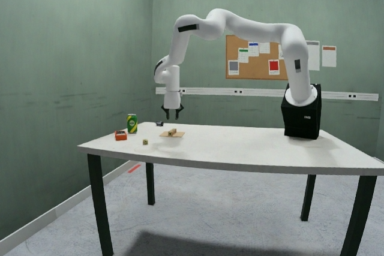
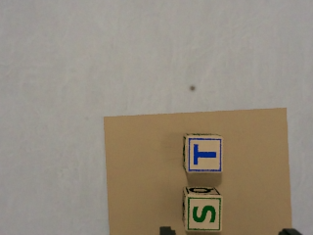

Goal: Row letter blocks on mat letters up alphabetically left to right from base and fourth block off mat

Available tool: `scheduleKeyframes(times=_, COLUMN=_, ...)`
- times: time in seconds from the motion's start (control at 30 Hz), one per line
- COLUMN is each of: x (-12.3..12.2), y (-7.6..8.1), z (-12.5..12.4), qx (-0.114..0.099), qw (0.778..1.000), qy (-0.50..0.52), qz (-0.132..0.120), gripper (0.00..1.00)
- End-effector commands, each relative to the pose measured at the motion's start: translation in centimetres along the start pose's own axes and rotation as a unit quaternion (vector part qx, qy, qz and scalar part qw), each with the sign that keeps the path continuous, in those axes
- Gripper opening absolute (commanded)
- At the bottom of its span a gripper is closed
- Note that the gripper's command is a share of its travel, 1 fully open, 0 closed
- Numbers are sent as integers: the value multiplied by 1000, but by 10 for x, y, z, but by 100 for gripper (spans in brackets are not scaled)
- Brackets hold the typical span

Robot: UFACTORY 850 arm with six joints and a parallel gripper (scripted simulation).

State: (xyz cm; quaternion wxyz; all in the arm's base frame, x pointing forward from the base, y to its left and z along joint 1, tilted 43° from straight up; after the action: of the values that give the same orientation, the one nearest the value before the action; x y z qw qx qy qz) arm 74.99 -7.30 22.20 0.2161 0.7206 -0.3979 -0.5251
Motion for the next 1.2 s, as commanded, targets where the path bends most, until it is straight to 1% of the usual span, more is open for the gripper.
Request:
scheduleKeyframes(times=0.0, x=0, y=2, z=-1, qx=1, qw=1000, qy=0, qz=0, gripper=100)
scheduleKeyframes(times=0.7, x=0, y=2, z=-1, qx=1, qw=1000, qy=0, qz=0, gripper=100)
scheduleKeyframes(times=0.8, x=0, y=5, z=-1, qx=1, qw=1000, qy=0, qz=0, gripper=100)
scheduleKeyframes(times=0.97, x=0, y=19, z=-1, qx=1, qw=1000, qy=0, qz=0, gripper=100)
scheduleKeyframes(times=1.17, x=0, y=48, z=-1, qx=1, qw=1000, qy=0, qz=0, gripper=100)
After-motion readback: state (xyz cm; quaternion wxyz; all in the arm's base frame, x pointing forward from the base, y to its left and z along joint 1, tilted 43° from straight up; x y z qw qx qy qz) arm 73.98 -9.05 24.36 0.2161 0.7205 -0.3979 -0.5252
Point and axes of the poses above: the point where the finger pads meet when closed, its own y axis back along the fingers, its own z axis across the jaws, x = y × z, the point moved 10 cm from there along y, back along the fingers, and after that the axes turned 2 degrees about y, right-handed, at the moved point
